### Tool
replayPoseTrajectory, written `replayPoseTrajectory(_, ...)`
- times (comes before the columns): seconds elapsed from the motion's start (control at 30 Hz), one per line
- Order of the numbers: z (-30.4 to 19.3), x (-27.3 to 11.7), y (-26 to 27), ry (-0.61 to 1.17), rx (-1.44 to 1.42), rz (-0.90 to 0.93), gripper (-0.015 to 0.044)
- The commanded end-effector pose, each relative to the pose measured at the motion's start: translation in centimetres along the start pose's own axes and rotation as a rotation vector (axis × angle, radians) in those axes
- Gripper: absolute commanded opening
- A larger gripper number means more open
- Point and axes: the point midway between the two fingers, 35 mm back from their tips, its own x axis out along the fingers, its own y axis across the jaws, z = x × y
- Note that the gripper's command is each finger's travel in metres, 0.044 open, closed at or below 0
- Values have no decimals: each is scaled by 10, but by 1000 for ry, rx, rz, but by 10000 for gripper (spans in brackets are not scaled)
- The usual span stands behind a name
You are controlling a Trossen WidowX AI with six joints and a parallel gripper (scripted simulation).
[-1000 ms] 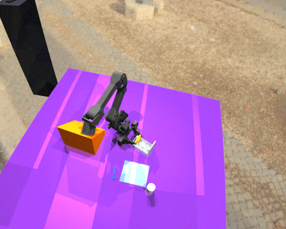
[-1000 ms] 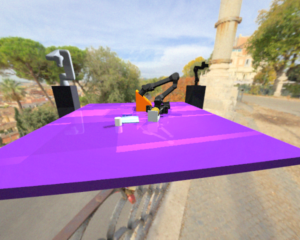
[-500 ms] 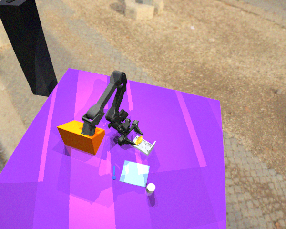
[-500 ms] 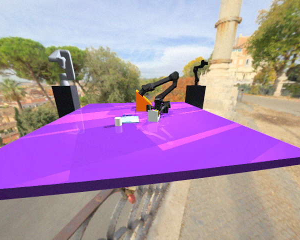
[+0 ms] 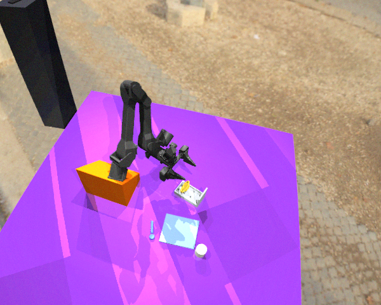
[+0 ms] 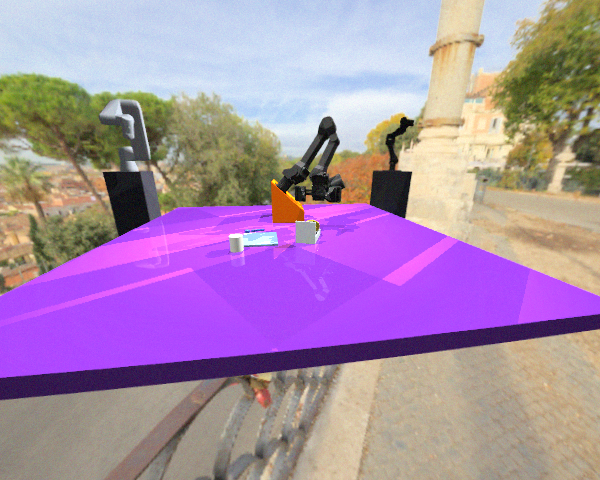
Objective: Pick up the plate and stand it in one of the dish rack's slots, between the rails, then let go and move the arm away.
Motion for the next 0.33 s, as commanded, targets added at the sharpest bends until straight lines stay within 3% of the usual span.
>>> replayPoseTrajectory(0.0, 12, -1, -3, -1, -12, 4, 400)
replayPoseTrajectory(0.3, 8, 17, -7, 48, -183, -60, 400)
